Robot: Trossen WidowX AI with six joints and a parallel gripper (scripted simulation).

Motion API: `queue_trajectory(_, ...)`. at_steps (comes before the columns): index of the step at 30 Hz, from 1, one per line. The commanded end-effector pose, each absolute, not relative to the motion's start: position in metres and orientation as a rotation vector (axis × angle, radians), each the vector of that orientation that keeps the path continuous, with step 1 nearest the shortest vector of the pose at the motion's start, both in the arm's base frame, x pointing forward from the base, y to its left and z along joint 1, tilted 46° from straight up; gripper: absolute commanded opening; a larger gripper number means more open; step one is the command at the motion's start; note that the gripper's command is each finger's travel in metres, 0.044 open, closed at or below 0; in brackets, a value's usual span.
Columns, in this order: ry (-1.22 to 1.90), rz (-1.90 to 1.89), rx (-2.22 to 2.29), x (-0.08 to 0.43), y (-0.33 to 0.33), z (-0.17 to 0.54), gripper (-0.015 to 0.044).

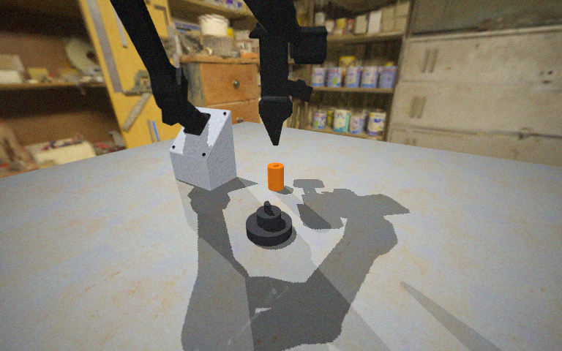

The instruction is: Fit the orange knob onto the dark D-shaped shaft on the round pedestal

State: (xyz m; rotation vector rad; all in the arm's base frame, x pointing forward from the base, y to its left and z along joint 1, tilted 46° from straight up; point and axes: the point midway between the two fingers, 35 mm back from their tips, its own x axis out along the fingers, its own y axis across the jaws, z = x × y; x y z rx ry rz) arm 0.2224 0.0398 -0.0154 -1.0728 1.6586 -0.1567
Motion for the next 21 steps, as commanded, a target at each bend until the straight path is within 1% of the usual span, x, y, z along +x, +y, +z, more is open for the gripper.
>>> queue_trajectory(1, 1.477, -0.596, -0.64, 0.223, 0.039, -0.015, 0.044)
queue_trajectory(17, 1.477, -0.596, -0.64, 0.223, 0.039, -0.015, 0.044)
queue_trajectory(21, 1.477, -0.597, -0.641, 0.223, 0.016, -0.037, 0.044)
